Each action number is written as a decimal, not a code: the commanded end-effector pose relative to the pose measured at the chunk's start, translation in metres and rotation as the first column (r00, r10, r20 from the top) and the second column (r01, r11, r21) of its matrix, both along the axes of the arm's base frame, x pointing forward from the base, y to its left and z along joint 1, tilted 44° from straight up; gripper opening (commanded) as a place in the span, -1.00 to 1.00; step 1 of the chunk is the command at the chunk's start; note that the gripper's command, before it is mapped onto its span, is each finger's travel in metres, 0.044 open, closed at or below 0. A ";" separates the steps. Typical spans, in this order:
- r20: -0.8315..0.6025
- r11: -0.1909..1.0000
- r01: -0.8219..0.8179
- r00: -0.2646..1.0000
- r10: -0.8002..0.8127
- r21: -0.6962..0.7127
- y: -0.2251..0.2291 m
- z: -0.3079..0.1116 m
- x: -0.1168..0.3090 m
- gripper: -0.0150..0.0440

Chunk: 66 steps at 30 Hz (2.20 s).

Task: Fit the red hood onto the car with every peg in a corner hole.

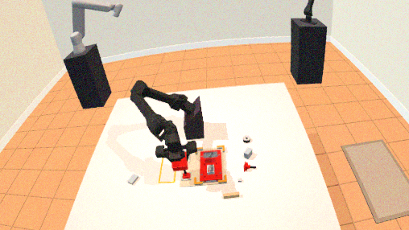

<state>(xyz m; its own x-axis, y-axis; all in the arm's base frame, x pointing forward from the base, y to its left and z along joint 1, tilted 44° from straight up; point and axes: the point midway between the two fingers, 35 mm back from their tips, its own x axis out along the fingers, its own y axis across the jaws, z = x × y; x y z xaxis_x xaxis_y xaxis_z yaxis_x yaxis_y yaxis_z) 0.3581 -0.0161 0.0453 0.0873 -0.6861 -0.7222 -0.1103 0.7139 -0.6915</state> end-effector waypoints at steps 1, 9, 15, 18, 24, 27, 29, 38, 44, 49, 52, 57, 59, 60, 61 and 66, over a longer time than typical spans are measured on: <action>-0.006 1.000 0.001 1.000 -0.001 0.003 0.013 -0.015 0.001 -0.49; 0.000 1.000 0.001 1.000 -0.001 0.001 0.042 -0.042 0.002 -0.49; 0.023 1.000 0.031 0.999 -0.031 0.004 0.064 -0.063 0.000 -0.49; 0.034 0.999 0.046 0.998 -0.046 0.004 0.075 -0.073 -0.002 -0.49; 0.058 0.997 0.075 0.996 -0.075 0.003 0.096 -0.094 -0.008 -0.49; 0.061 0.997 0.078 0.995 -0.078 0.003 0.098 -0.096 -0.009 -0.49; 0.061 0.997 0.078 0.995 -0.078 0.003 0.097 -0.095 -0.008 -0.49; 0.061 0.997 0.078 0.995 -0.078 0.001 0.073 -0.121 -0.005 -0.49; 0.061 0.997 0.078 0.995 -0.078 0.000 0.064 -0.132 -0.003 -0.49; 0.061 0.997 0.078 0.995 -0.078 0.000 0.064 -0.132 -0.003 -0.49; 0.061 0.997 0.078 0.995 -0.078 0.000 0.064 -0.132 -0.003 -0.49; 0.061 0.997 0.078 0.995 -0.078 0.000 0.064 -0.132 -0.003 -0.49; 0.061 0.997 0.078 0.995 -0.078 0.000 0.064 -0.132 -0.002 -0.49; 0.061 0.997 0.078 0.995 -0.078 0.001 0.064 -0.133 -0.002 -0.49; 0.061 0.997 0.078 0.995 -0.078 0.001 0.065 -0.133 -0.001 -0.49; 0.061 0.997 0.078 0.995 -0.078 0.001 0.065 -0.133 -0.001 -0.49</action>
<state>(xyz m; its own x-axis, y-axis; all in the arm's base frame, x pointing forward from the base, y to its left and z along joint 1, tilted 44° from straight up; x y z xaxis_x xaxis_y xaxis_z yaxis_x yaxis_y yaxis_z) 0.3571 0.0494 -0.0868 0.0785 -0.6891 -0.7204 -0.0059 0.7223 -0.6915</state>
